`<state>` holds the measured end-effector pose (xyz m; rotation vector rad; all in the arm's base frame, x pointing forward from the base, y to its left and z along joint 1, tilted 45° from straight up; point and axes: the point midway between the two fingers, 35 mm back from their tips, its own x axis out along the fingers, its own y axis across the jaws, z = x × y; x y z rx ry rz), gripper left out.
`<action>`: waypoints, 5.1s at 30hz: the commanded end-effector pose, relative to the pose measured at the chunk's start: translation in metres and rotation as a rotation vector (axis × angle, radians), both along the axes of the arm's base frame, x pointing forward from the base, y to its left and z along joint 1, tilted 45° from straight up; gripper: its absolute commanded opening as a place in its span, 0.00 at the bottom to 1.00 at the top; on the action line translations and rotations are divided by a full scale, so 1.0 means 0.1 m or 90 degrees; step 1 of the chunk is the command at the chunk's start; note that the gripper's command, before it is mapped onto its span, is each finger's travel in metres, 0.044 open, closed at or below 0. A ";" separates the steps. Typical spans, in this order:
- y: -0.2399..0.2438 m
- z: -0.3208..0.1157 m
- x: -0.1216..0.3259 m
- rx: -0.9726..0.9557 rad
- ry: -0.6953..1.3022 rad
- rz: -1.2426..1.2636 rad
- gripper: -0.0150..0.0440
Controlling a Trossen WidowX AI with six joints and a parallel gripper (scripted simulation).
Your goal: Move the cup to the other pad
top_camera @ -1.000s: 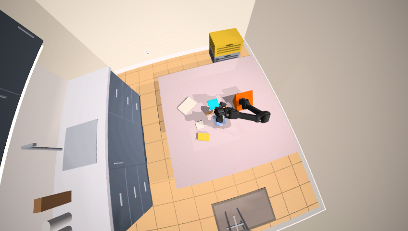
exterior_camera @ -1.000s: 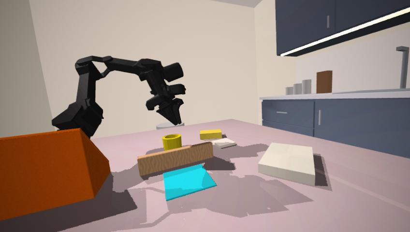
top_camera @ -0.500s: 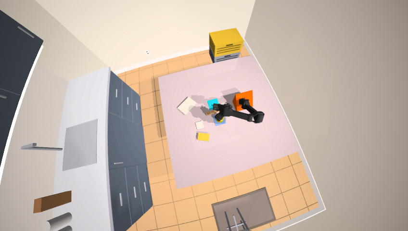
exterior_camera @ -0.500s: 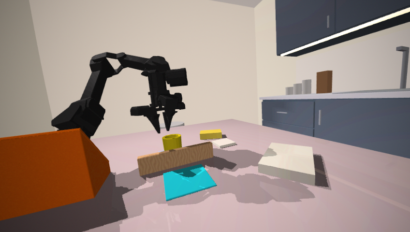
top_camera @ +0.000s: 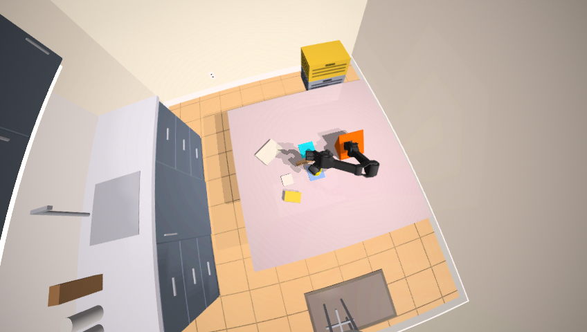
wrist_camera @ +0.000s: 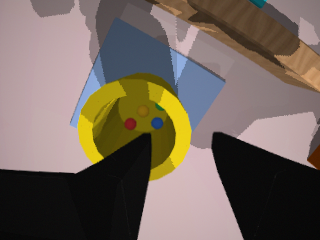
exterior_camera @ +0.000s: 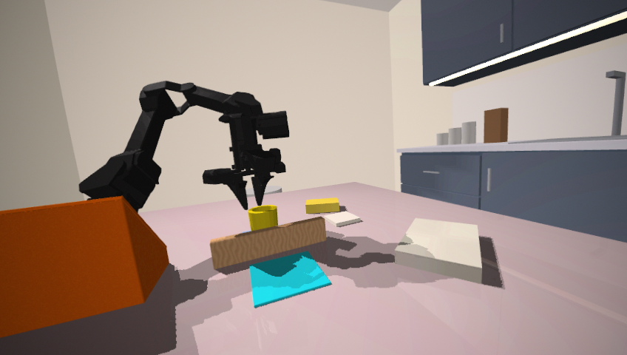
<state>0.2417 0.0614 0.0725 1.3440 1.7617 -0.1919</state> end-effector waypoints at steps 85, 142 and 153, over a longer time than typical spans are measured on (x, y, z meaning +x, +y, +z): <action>-0.25 0.21 -0.01 0.005 0.006 -0.002 0.25; -0.86 -0.42 0.08 0.001 0.005 -0.002 0.25; -1.04 -0.59 0.10 0.000 0.004 -0.002 0.25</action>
